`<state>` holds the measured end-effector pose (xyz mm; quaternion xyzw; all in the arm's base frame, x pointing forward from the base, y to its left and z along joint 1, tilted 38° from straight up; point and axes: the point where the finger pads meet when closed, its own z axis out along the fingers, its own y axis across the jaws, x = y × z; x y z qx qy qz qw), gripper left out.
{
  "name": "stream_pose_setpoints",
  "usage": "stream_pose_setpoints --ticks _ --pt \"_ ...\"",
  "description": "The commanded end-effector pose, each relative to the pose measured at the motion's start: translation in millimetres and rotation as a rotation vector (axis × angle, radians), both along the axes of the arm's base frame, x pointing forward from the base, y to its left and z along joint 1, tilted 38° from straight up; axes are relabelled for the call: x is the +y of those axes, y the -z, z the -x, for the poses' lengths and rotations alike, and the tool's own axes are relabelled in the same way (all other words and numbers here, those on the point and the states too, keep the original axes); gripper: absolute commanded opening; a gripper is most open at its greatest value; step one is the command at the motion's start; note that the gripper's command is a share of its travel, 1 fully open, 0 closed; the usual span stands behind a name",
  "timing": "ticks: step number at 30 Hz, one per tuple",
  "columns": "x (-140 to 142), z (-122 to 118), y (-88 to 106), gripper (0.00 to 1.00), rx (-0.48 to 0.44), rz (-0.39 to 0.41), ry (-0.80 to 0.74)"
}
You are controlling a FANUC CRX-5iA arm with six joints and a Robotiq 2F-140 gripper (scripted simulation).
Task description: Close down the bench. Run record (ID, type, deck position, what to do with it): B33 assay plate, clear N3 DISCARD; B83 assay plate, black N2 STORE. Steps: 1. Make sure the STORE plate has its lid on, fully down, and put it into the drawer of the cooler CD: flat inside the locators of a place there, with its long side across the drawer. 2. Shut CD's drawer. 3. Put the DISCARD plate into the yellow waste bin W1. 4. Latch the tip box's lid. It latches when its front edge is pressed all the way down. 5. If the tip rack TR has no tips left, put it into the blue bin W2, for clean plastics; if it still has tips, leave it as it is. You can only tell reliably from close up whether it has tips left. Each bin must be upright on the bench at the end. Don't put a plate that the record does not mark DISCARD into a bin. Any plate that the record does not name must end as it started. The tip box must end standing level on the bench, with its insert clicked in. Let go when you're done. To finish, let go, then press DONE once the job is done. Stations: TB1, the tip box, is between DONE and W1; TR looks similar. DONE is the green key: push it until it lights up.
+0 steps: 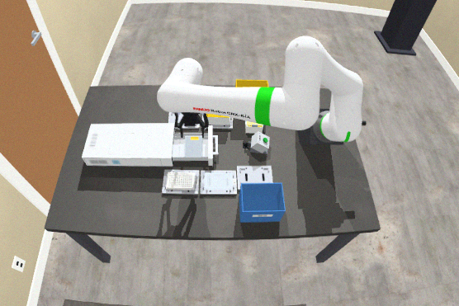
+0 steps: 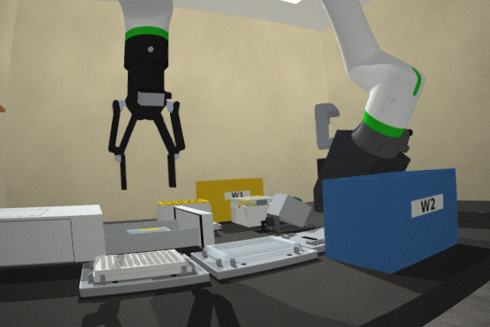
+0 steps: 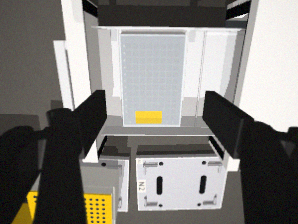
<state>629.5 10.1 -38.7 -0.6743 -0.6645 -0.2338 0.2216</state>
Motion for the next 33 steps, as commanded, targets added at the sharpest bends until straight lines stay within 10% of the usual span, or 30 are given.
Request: stream_pose_setpoints --ticks 1,33 --pt "-3.5 -0.4 -4.2 0.65 -0.001 0.001 0.001" --pt "-13.0 23.3 -17.2 0.62 -0.001 0.001 0.001"
